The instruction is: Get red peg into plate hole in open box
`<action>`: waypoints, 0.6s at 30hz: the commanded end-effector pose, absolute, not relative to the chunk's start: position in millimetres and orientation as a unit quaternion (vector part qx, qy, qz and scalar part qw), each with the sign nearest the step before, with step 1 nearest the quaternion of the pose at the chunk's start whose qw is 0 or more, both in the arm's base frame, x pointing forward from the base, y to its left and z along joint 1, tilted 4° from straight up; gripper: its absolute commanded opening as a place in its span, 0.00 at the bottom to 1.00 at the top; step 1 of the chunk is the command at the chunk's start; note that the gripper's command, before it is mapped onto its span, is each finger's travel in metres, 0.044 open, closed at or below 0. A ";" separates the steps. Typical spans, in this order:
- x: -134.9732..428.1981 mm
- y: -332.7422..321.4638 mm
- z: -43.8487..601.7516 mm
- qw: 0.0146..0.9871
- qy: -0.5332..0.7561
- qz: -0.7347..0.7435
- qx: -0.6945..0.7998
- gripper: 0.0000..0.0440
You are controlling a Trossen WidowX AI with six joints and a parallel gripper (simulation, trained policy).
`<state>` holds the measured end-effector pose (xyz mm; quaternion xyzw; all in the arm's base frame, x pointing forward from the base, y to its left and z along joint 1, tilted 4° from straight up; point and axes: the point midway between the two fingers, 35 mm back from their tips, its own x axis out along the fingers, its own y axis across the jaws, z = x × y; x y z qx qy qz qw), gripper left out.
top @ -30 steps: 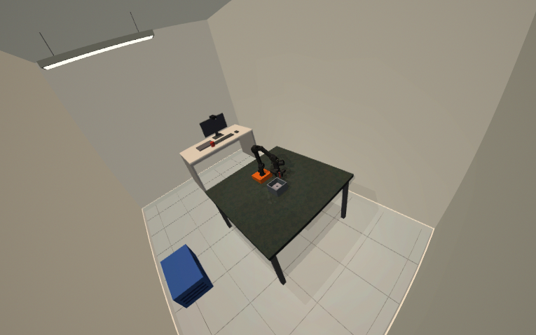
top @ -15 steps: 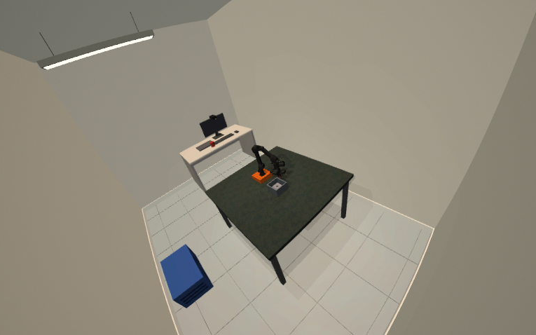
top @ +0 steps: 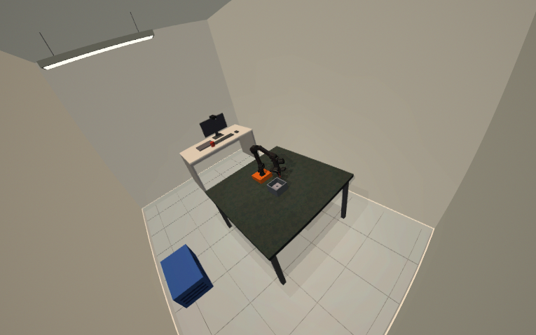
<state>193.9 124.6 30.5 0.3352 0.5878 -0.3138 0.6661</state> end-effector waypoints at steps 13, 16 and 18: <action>238.3 100.9 81.9 0.711 0.548 -0.304 0.319 0.00; 248.2 93.7 89.7 0.715 0.542 -0.307 0.318 0.00; 254.3 87.7 93.5 0.716 0.538 -0.311 0.319 0.00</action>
